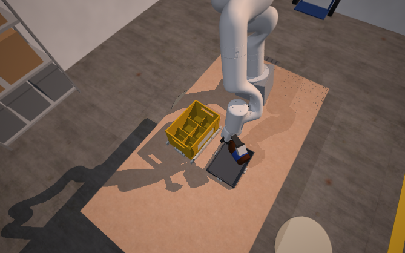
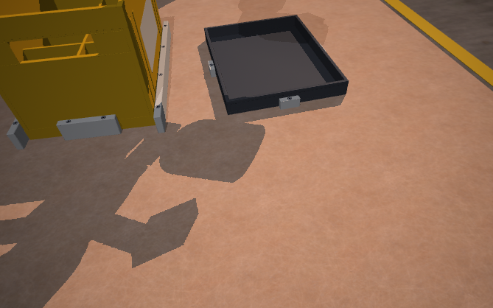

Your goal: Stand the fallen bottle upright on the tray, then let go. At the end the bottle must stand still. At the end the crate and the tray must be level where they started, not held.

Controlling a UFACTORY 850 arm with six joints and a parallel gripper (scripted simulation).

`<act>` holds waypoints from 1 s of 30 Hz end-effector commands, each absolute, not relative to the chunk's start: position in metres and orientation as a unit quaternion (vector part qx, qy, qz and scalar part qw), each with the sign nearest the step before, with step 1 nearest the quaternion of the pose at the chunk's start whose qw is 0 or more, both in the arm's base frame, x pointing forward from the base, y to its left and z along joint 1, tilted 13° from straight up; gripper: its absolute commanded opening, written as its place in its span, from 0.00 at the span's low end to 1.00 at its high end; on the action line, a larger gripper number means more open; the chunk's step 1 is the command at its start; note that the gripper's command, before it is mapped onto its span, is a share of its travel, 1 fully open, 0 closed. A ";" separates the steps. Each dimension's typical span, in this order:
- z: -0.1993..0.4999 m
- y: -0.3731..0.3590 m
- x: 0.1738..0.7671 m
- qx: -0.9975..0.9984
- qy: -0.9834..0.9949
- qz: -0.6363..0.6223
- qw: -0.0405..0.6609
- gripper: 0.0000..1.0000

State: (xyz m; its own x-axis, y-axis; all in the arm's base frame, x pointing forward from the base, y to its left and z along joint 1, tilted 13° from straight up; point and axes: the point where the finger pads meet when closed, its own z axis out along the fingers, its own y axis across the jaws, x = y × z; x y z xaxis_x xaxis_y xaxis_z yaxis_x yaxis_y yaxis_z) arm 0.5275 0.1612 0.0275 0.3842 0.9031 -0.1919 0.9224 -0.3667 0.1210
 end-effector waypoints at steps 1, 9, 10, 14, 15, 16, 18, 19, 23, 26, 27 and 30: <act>0.029 0.162 0.528 0.825 0.553 -0.045 0.104 0.00; 0.030 0.162 0.528 0.825 0.553 -0.045 0.104 0.00; 0.030 0.162 0.528 0.825 0.553 -0.045 0.104 0.00; 0.030 0.162 0.528 0.825 0.553 -0.045 0.104 0.00; 0.030 0.162 0.528 0.825 0.553 -0.045 0.104 0.00; 0.030 0.162 0.528 0.825 0.553 -0.045 0.104 0.00; 0.030 0.162 0.528 0.825 0.553 -0.045 0.104 0.00; 0.030 0.162 0.528 0.825 0.553 -0.045 0.104 0.00; 0.030 0.162 0.528 0.825 0.553 -0.045 0.104 0.00; 0.030 0.162 0.528 0.825 0.553 -0.045 0.104 0.00; 0.030 0.162 0.528 0.825 0.553 -0.045 0.104 0.00; 0.030 0.162 0.528 0.823 0.557 -0.046 0.104 0.00</act>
State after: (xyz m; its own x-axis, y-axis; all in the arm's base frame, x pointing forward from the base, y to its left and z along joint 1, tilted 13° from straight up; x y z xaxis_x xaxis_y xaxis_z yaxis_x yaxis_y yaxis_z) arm 0.5275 0.1616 0.0291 0.3822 0.9039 -0.1922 0.9232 -0.3648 0.1205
